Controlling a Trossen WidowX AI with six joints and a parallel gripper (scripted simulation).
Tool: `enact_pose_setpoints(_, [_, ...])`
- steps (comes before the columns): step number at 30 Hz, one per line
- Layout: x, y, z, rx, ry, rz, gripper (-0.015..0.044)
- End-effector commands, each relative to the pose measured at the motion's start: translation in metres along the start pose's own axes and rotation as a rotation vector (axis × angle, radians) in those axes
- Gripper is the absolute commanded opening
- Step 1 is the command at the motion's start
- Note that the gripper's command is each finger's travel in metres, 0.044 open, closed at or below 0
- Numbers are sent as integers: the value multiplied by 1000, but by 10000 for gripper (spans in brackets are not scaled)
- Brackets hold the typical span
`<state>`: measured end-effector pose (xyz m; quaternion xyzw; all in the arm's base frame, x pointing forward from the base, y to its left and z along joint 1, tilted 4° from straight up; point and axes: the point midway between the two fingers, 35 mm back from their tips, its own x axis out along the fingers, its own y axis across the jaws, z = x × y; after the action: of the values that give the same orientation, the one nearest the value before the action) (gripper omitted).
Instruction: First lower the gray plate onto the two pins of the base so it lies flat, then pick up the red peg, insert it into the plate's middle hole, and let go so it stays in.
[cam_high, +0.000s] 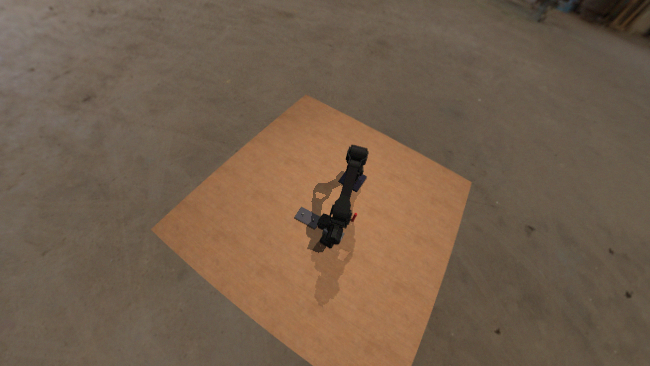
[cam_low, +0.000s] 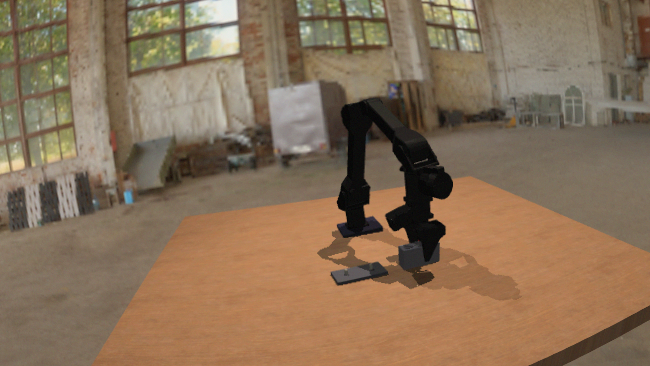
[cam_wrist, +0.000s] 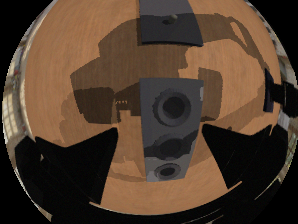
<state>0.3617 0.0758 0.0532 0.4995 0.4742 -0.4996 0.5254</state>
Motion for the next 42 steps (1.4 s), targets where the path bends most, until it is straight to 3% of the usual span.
enact_pose_setpoints(1, [10, -2, 1, -4, -6, -10, 440])
enact_pose_setpoints(5, [14, -3, 1, -4, -6, -10, 440])
enact_pose_setpoints(15, [14, -3, 1, -4, -6, -10, 177])
enact_pose_setpoints(22, [14, -3, 1, -4, -6, -10, 131])
enact_pose_setpoints(27, [6, -1, 1, -4, -6, -10, 0])
enact_pose_setpoints(42, [-40, 2, 0, -4, -5, -10, 0])
